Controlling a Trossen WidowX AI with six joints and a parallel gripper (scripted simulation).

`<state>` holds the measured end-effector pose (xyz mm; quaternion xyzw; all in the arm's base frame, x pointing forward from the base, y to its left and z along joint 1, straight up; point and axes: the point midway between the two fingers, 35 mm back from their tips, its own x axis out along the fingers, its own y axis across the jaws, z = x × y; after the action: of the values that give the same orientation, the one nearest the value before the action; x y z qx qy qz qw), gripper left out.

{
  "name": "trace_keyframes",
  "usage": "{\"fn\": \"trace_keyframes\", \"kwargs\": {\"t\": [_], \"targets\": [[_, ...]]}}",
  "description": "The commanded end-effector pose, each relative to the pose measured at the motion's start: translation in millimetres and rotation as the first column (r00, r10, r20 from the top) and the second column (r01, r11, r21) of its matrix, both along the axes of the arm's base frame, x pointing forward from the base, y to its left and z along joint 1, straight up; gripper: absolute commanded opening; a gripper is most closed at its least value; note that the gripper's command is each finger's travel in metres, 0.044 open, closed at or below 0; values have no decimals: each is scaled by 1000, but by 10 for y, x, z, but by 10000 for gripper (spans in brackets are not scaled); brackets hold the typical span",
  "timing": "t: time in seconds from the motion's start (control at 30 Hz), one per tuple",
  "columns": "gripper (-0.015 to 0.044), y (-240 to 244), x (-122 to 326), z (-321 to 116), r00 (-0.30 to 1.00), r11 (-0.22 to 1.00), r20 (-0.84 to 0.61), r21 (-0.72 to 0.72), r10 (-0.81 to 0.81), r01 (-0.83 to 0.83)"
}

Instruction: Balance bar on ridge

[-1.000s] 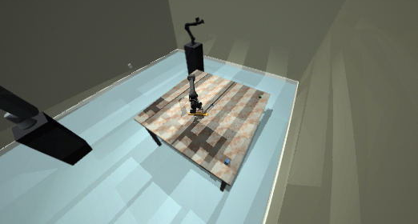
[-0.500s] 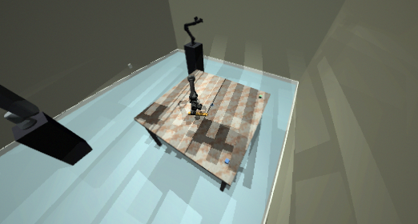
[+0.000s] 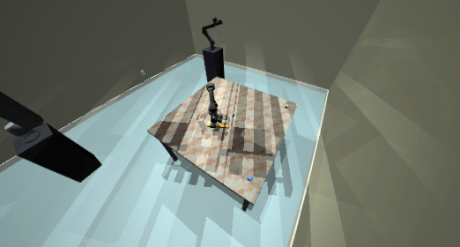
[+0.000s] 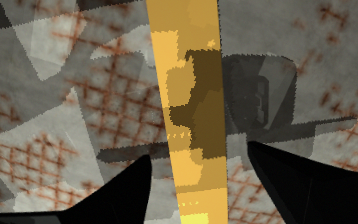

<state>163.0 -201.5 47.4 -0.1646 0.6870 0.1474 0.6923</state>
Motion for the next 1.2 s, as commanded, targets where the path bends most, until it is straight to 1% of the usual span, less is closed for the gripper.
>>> {"fn": "trace_keyframes", "kwargs": {"t": [0.0, 0.23, 0.43, 0.7, 0.83, 1.17], "targets": [[315, 12, -1, -17, 1000, 1000, 1, 5, -6, 6], [315, 12, -1, -17, 1000, 1000, 1, 5, -6, 6], [157, 7, -5, -10, 1000, 1000, -2, 2, 0, 0], [104, 7, -5, -10, 1000, 1000, -2, 2, 0, 0], [0, -1, 1, 51, 1000, 1000, -2, 2, 0, 0], [0, -17, 17, 300, 1000, 1000, 0, 3, -2, 2]]}}
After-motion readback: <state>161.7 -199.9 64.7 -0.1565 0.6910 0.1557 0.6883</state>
